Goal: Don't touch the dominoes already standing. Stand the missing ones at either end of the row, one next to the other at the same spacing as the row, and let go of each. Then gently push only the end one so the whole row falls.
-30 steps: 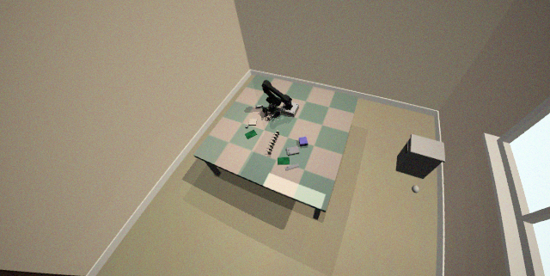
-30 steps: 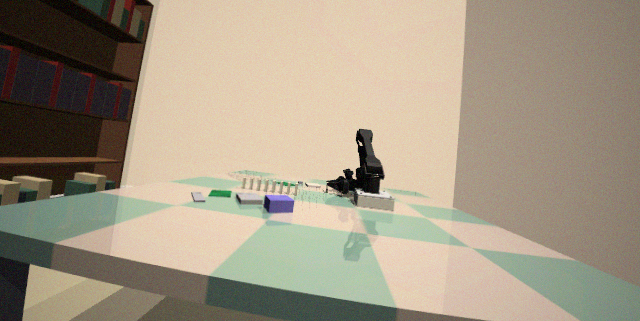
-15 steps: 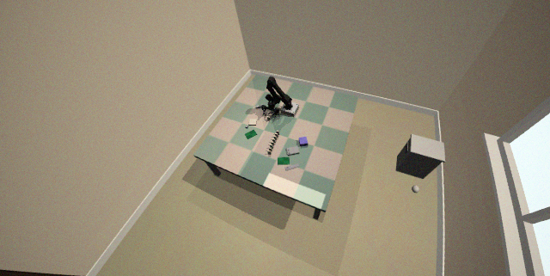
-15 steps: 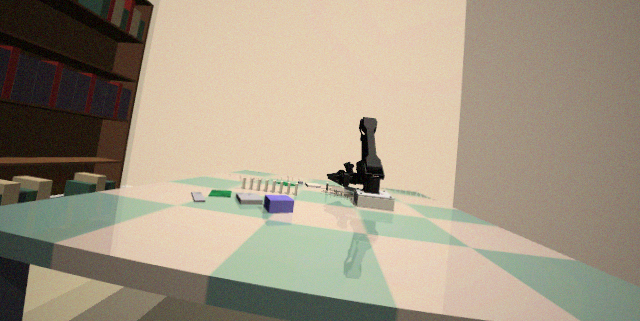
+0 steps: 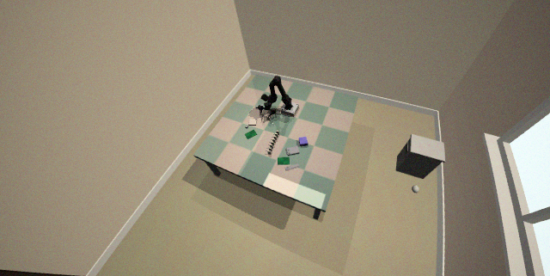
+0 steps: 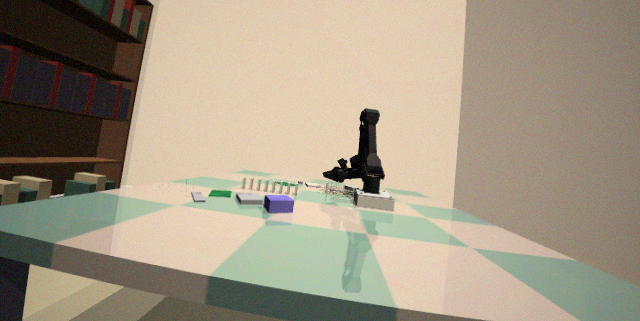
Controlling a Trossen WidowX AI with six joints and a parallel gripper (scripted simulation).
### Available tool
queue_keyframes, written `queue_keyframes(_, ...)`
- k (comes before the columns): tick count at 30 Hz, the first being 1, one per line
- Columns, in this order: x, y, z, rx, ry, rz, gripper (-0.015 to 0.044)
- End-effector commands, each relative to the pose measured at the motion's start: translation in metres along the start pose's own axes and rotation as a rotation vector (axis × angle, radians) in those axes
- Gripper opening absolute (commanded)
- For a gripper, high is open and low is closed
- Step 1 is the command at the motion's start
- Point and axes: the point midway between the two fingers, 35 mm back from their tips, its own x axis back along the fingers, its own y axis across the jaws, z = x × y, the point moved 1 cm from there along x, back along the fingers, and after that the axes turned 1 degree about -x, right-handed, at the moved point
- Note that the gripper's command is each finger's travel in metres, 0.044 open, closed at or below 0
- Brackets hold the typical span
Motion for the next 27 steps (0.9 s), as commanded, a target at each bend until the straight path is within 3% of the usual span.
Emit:
queue_keyframes(1,-0.035,-0.021,-0.009,0.007,0.168,-0.017,0.0440)
queue_keyframes(10,-0.062,-0.022,-0.011,-0.133,0.725,0.022,0.0440)
queue_keyframes(27,-0.032,0.009,-0.053,-0.037,1.240,0.043,0.0440)
